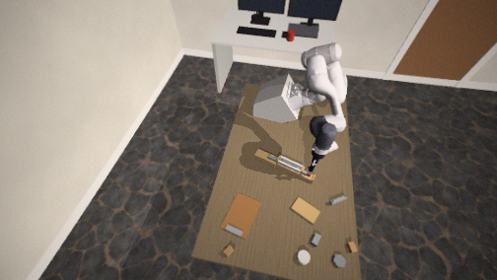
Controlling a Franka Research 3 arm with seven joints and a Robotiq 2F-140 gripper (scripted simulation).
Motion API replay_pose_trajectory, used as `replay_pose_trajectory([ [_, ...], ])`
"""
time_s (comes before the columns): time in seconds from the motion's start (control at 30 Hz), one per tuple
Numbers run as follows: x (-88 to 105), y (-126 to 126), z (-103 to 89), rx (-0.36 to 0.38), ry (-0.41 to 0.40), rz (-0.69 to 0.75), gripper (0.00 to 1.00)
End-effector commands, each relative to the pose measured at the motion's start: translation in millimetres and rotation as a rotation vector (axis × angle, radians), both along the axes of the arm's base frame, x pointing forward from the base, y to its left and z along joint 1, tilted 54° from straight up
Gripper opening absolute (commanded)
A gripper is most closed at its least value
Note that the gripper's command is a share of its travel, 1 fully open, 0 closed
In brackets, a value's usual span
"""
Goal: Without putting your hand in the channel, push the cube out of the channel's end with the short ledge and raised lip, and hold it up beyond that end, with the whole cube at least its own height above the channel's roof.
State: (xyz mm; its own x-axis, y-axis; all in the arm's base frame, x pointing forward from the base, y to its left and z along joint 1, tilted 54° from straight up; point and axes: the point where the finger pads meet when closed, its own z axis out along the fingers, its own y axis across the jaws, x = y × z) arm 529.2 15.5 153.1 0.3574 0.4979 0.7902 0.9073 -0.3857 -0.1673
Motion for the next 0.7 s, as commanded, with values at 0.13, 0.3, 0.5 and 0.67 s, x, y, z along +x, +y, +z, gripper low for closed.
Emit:
replay_pose_trajectory([
  [0.13, 9.6, 11, -8.0, 0.000, -0.003, -0.019, 0.25],
  [0.3, 10.5, 14, -10.2, 0.000, -0.003, -0.019, 0.25],
  [0.5, 13.8, 25, -18.4, 0.000, -0.003, -0.019, 0.25],
  [0.67, 15.3, 30, -22.1, 0.000, -0.003, -0.019, 0.25],
])
